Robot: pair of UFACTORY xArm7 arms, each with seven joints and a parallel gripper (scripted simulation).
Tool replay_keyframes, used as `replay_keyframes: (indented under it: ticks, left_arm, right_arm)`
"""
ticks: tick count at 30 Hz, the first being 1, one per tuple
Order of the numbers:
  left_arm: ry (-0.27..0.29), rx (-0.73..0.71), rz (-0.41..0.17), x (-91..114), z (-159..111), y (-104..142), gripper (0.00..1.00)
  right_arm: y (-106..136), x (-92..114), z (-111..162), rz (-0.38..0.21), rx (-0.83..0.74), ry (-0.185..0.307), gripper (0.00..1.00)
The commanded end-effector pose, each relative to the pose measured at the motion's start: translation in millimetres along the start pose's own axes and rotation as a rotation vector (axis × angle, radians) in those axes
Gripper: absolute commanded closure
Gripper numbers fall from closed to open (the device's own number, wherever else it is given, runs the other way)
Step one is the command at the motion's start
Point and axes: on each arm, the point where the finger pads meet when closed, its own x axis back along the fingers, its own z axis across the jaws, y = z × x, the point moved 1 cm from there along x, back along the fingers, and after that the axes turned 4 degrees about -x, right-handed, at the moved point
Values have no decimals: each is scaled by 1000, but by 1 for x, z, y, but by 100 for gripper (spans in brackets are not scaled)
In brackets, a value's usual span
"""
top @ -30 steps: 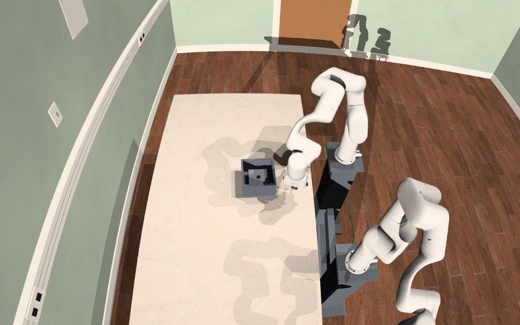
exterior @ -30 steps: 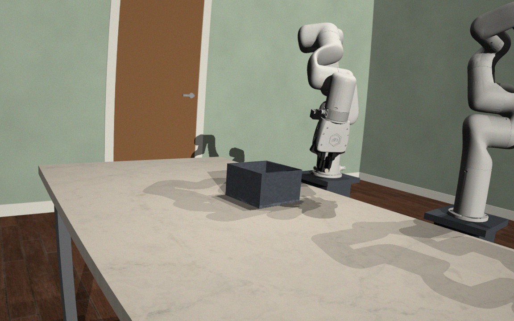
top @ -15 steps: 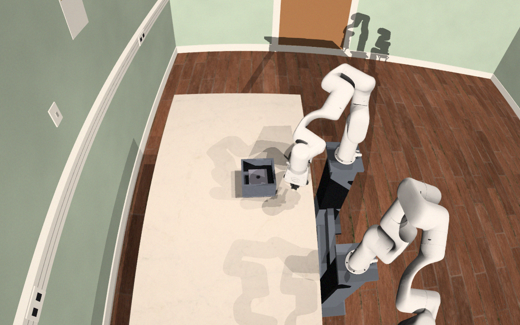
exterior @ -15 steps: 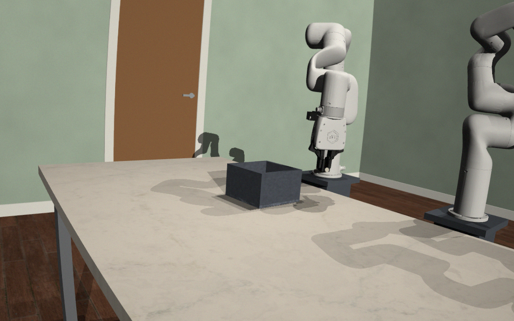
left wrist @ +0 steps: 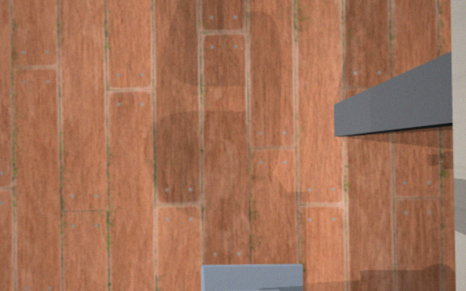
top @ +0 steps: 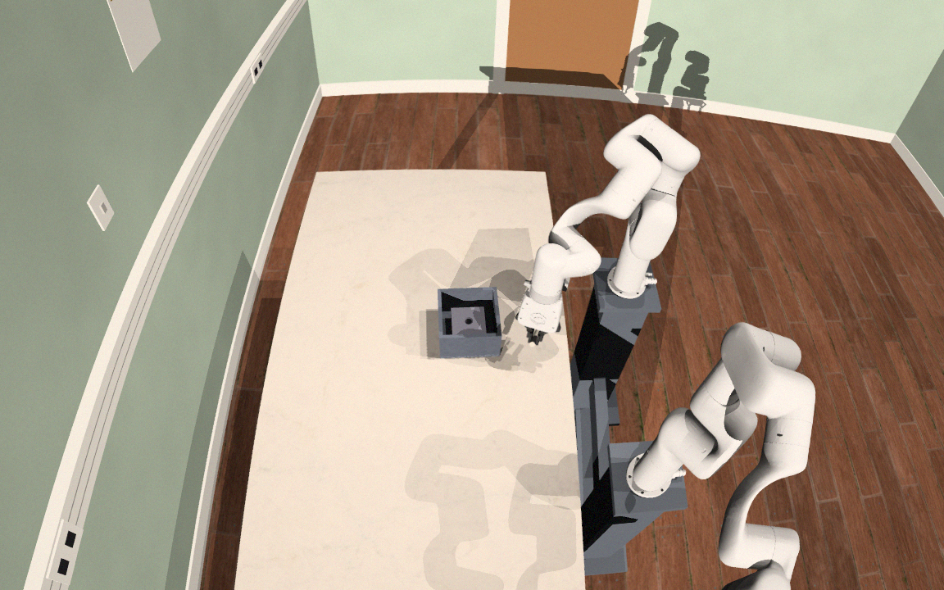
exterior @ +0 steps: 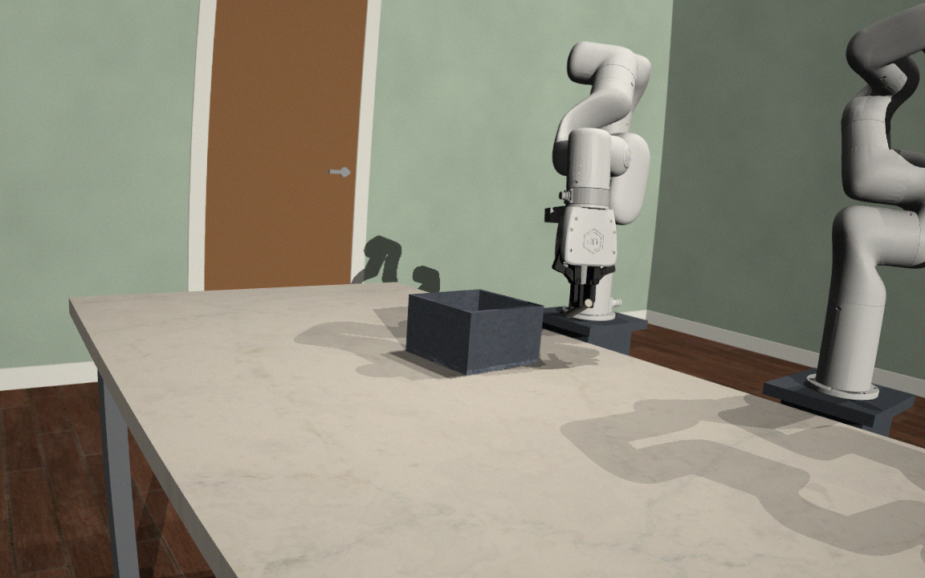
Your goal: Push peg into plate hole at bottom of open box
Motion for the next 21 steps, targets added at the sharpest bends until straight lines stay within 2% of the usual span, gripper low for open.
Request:
replay_keyframes:
  ticks: [1, 12, 14, 21]
  left_arm:
    - [0, 0, 4, 2, 0, -1, 0]
    - [0, 0, 4, 2, 0, -1, 0]
    - [0, 0, 4, 2, 0, -1, 0]
    - [0, 0, 4, 2, 0, -1, 0]
  right_arm:
    - [1, 0, 1, -93, 6, 14, 100]
    - [-1, 0, 1, -289, 5, 28, 100]
    - [-1, 0, 1, -289, 5, 28, 100]
    - [-3, 0, 1, -400, 4, 36, 100]
